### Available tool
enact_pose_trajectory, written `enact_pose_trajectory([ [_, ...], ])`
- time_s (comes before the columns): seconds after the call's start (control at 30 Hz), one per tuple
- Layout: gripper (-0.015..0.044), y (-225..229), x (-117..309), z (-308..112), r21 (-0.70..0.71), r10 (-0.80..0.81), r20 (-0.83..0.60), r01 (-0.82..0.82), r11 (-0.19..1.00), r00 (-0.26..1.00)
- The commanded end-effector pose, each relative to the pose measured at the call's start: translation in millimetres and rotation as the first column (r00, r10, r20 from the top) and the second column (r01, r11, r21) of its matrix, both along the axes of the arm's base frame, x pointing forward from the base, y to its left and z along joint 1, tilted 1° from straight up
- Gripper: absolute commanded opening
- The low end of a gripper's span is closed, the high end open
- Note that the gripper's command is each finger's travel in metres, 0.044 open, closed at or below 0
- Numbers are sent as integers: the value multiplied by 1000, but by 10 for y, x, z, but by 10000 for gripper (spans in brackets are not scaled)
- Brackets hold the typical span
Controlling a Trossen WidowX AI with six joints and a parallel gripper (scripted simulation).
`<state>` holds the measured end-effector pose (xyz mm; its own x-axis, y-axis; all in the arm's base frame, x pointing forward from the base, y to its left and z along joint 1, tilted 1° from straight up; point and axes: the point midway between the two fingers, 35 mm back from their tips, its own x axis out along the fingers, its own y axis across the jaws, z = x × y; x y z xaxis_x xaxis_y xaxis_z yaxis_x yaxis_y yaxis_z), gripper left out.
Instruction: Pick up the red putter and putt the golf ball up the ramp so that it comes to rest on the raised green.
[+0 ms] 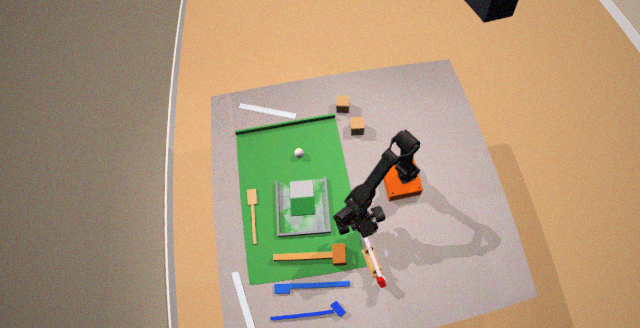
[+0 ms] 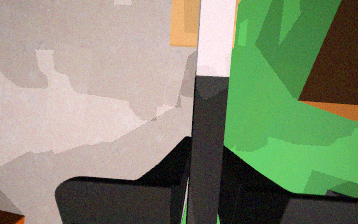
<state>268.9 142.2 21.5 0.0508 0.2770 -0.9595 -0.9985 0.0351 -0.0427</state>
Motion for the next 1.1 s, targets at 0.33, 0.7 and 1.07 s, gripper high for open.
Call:
enact_pose_trajectory([
  [0.33,0,9,35,451,0,0,2,0,1000,1000],
  [0.7,0,-20,-37,1002,0,0,0,0,1000,1000],
  [1.07,0,-460,182,943,-31,-185,-15,185,982,983],
])
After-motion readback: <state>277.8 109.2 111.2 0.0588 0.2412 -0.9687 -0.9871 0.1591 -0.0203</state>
